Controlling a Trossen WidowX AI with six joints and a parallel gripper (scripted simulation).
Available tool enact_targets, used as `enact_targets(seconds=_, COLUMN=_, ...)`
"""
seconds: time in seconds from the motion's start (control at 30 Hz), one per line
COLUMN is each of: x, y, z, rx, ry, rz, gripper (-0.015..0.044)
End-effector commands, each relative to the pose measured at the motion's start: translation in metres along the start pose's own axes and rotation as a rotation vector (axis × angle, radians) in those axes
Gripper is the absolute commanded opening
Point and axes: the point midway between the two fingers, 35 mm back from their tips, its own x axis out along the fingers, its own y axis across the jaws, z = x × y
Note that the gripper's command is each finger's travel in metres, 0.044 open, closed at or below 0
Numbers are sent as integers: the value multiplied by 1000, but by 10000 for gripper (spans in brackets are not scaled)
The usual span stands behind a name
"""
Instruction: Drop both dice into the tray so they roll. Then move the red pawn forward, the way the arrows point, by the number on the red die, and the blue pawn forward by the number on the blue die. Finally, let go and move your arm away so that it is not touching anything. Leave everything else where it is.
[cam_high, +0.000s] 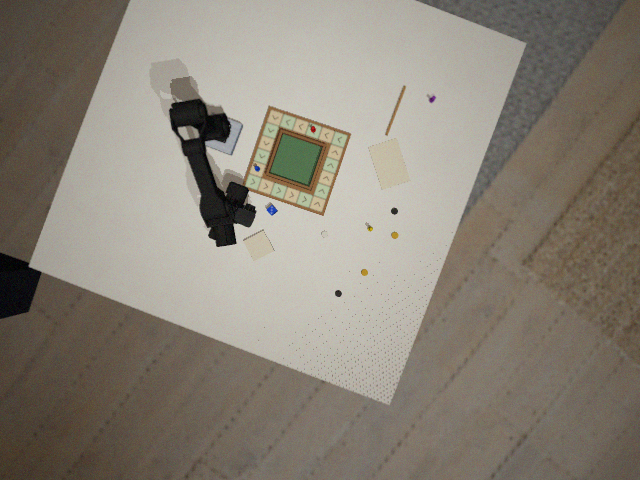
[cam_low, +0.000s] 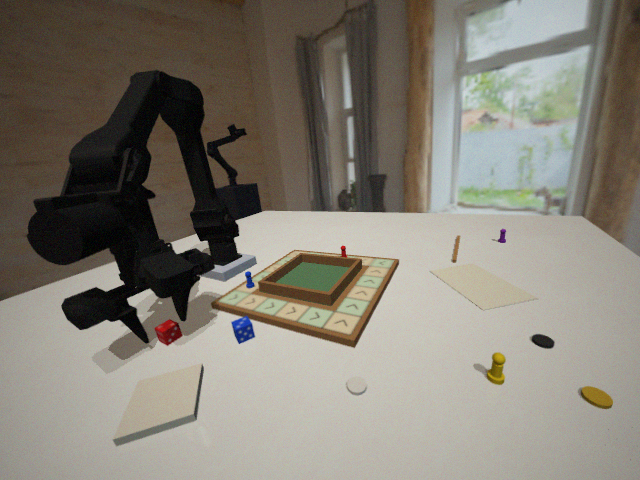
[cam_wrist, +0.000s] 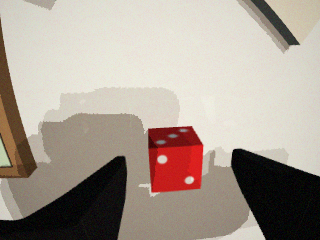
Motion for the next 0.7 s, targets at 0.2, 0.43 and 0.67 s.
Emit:
enact_targets(seconds=0.2, x=9, y=3, z=-1, rx=-2, ry=0, rz=8, gripper=170)
enact_targets(seconds=0.43, x=9, y=3, z=-1, rx=-2, ry=0, rz=8, gripper=84)
enact_targets(seconds=0.67, x=-5, y=1, z=2, rx=-2, ry=0, rz=8, gripper=0)
